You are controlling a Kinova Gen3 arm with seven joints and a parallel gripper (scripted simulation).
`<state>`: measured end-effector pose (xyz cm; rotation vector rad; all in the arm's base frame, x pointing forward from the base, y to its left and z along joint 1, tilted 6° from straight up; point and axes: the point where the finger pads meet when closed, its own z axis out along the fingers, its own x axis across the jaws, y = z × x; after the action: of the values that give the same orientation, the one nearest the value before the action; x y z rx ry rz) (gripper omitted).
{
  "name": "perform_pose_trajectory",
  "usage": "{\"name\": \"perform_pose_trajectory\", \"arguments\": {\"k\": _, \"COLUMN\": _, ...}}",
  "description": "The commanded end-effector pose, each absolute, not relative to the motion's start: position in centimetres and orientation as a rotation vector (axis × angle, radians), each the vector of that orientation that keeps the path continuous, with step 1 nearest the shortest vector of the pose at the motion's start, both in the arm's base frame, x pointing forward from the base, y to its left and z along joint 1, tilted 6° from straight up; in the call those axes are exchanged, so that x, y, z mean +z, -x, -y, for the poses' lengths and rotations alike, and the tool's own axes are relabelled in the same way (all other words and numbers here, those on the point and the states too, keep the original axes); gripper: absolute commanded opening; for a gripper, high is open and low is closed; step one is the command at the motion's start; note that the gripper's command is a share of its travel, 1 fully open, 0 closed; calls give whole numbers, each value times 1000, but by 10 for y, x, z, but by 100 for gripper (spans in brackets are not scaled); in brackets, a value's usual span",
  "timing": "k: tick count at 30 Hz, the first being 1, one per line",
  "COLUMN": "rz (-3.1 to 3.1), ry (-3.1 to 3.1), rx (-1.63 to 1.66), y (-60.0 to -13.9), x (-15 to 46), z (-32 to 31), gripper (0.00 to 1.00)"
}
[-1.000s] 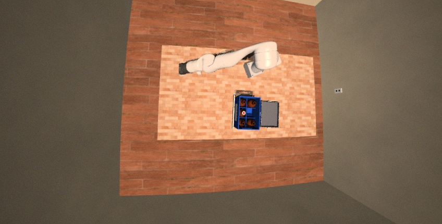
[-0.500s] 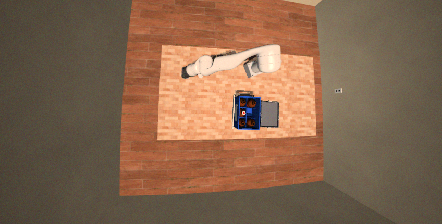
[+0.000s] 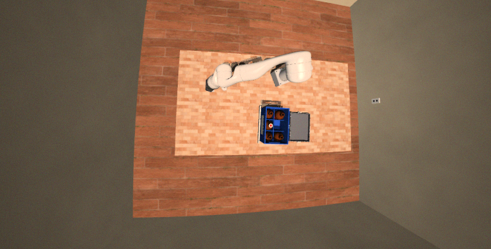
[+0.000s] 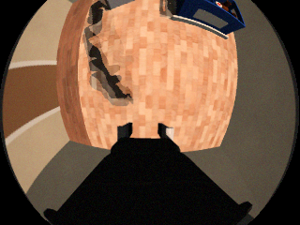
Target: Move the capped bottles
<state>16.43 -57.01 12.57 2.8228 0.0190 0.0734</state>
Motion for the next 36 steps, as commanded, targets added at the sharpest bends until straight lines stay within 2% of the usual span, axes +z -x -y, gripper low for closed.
{"name": "perform_pose_trajectory", "arguments": {"k": 1, "rz": -23, "ry": -2822, "rx": 76, "y": -167, "x": 128, "z": 573, "gripper": 100}}
{"name": "perform_pose_trajectory", "arguments": {"k": 36, "rz": -3, "ry": -3177, "rx": 165, "y": -235, "x": 143, "z": 492, "gripper": 100}}
